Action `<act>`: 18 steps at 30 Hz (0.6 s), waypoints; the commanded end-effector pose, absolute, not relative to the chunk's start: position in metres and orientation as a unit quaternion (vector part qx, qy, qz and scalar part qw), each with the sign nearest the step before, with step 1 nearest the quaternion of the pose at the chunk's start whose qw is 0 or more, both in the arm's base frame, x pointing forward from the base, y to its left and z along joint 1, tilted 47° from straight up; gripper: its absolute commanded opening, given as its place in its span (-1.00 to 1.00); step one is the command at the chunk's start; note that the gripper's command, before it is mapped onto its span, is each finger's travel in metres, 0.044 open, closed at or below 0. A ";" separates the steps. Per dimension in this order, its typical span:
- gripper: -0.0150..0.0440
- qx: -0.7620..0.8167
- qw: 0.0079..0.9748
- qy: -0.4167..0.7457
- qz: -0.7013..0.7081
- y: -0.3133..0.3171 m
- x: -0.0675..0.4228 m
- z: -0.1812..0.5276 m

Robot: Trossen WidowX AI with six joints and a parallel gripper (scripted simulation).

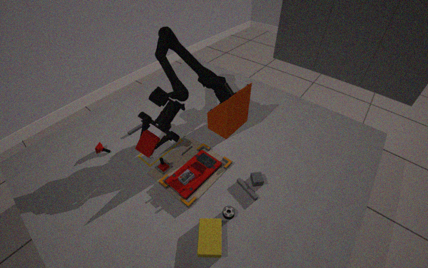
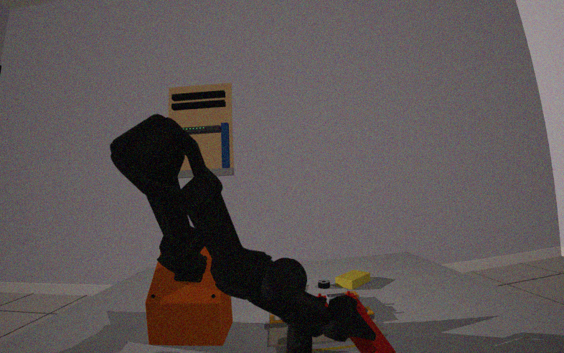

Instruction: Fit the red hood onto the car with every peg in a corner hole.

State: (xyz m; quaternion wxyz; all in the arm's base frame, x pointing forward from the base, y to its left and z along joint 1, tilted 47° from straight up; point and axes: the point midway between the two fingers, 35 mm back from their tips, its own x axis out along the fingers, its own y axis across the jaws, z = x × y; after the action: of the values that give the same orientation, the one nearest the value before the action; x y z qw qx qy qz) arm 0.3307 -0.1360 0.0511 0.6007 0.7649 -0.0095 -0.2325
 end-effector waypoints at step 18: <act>1.00 0.770 0.594 -0.011 -0.233 -0.134 0.329 0.055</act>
State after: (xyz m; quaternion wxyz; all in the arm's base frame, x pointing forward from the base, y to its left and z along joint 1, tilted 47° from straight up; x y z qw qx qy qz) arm 0.3305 -0.1358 0.0517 0.5985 0.7665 -0.0098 -0.2326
